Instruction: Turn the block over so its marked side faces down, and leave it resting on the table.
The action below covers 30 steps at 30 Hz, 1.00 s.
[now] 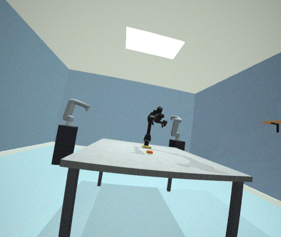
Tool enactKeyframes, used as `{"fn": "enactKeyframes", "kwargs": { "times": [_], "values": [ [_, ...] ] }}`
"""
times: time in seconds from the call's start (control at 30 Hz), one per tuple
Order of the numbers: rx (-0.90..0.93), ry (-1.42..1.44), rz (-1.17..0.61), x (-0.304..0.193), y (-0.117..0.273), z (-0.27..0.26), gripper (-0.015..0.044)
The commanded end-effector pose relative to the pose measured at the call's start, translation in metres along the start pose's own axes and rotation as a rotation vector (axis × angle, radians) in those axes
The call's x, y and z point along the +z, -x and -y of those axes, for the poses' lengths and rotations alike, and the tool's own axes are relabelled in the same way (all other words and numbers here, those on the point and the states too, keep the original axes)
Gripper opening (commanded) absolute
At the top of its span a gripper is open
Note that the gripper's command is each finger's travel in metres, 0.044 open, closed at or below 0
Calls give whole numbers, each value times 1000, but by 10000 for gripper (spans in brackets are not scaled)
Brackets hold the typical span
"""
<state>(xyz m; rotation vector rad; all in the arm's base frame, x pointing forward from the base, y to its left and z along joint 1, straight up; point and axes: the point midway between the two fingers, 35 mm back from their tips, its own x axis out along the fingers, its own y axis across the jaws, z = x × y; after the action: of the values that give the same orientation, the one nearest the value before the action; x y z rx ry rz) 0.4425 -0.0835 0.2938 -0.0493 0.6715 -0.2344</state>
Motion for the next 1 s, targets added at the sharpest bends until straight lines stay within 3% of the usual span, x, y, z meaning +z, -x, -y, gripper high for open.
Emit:
{"fn": "enactKeyframes", "kwargs": {
  "times": [0.0,0.37,0.97],
  "values": [
    [33,16,-225,-59,-26,-1,440],
    [131,-15,-855,-216,-29,-10,440],
    [131,-16,-865,-247,-57,-6,440]
  ]
}}
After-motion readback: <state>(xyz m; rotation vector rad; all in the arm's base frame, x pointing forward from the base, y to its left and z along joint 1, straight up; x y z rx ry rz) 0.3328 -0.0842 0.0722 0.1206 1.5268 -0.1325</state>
